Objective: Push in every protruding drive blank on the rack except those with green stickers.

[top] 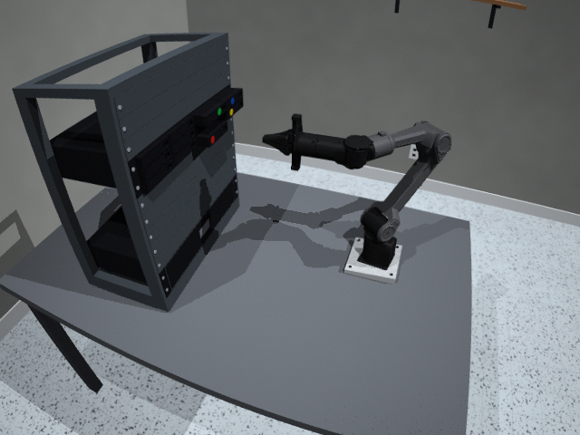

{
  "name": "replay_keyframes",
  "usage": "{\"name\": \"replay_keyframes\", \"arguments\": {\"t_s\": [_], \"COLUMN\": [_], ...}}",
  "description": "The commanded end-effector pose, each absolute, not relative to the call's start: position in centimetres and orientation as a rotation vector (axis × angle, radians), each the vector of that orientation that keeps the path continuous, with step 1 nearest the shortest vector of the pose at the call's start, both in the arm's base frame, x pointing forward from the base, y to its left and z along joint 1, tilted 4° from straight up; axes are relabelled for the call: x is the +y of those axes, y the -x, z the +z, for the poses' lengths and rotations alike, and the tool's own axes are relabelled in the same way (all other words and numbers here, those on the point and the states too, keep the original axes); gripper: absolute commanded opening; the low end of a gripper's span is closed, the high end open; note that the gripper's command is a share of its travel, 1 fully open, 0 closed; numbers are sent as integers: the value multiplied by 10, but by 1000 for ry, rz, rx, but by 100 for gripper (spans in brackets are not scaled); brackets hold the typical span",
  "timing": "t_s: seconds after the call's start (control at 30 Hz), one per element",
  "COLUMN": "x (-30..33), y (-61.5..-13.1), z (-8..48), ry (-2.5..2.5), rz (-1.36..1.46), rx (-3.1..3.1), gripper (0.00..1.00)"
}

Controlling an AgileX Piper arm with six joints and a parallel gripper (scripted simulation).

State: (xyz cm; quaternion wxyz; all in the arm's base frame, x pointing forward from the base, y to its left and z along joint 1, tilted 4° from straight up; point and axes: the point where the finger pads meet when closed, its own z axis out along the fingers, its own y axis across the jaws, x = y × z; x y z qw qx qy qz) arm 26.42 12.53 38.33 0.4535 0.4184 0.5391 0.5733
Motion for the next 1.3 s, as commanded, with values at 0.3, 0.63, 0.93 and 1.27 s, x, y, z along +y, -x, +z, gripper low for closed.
{"name": "replay_keyframes", "arguments": {"t_s": [0.3,0.63,0.93,1.27], "x": [125,125,125,137], "y": [-264,-264,-264,-309], "z": [381,381,381,384], "ry": [-1046,-1046,-1046,-1047], "rz": [1420,1420,1420,1420], "rx": [1332,1332,1332,1332], "gripper": [0,0,0,0]}}
